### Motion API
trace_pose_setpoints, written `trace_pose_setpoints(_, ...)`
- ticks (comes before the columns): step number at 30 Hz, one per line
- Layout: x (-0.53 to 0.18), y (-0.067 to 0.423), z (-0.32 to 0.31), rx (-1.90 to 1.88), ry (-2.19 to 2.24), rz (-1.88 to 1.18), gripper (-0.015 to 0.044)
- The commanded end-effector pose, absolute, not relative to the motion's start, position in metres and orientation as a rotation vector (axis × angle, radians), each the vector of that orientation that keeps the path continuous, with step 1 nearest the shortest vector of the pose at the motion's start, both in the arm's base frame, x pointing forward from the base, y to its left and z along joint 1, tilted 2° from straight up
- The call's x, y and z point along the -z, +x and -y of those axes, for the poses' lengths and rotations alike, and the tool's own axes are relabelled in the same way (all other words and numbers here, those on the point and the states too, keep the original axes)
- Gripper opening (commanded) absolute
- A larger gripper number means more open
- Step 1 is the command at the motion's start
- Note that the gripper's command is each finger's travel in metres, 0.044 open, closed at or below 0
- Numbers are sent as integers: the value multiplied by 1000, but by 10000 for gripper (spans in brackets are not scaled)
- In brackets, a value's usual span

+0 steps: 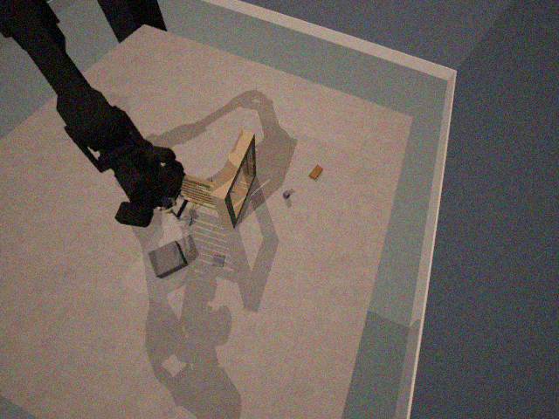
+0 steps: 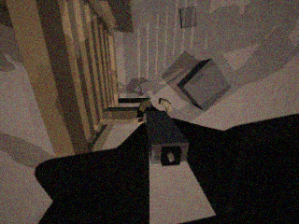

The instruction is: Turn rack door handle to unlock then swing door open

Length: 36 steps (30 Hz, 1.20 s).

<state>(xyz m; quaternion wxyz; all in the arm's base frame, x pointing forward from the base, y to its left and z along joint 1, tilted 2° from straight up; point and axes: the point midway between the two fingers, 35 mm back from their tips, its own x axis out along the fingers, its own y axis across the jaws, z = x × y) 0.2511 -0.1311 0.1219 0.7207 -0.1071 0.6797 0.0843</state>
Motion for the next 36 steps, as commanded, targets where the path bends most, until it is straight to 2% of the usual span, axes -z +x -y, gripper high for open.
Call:
trace_pose_setpoints(1, -122, 251, 131, -199, -247, -1502, 11)
trace_pose_setpoints(5, -122, 251, 131, -199, -247, -1502, 11)
trace_pose_setpoints(15, -122, 251, 131, -199, -247, -1502, 274)
trace_pose_setpoints(16, -122, 251, 131, -199, -247, -1502, 284)
trace_pose_setpoints(36, -146, 252, 132, -199, -247, -1502, 284)
